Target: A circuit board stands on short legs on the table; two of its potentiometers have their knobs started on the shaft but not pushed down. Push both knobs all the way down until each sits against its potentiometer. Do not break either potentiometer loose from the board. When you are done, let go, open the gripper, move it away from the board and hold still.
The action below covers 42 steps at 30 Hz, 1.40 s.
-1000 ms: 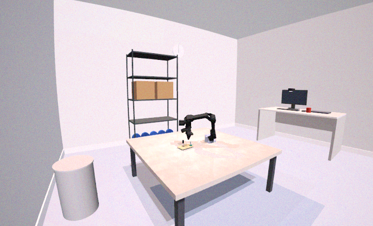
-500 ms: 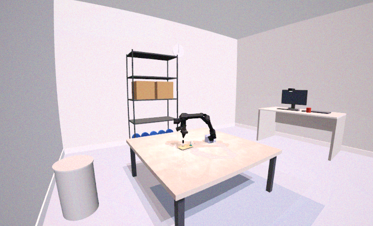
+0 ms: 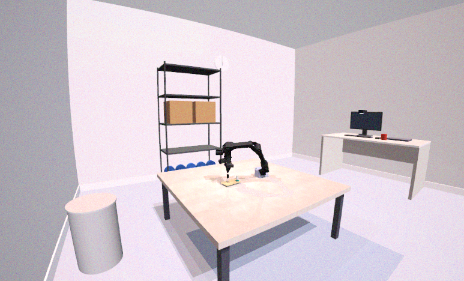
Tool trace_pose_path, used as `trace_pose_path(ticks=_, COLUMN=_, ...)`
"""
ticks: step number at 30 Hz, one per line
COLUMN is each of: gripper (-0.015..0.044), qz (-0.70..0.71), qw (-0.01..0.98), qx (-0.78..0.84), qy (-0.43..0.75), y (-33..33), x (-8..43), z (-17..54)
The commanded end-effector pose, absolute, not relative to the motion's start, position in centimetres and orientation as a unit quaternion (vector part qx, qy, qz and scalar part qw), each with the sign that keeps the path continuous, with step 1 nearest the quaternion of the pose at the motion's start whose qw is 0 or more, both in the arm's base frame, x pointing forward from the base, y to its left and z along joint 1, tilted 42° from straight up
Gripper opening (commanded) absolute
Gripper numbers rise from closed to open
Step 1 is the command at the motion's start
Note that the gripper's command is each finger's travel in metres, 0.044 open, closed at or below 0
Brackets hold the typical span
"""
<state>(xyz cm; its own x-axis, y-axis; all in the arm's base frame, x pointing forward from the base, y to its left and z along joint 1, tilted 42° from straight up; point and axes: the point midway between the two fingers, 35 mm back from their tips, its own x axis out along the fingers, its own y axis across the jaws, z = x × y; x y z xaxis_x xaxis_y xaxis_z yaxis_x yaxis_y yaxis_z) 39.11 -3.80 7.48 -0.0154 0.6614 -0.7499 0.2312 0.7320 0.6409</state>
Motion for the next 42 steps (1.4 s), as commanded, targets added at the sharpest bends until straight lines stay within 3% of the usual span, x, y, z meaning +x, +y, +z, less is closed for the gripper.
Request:
trace_pose_path(ticks=1, gripper=0.0000, qz=0.172, qw=0.620, qx=0.325, qy=0.693, y=-3.19, x=38.99, z=6.89)
trace_pose_path(ticks=42, gripper=0.0000, qz=0.172, qw=0.620, qx=0.325, qy=0.693, y=-2.85, x=38.98, z=6.50)
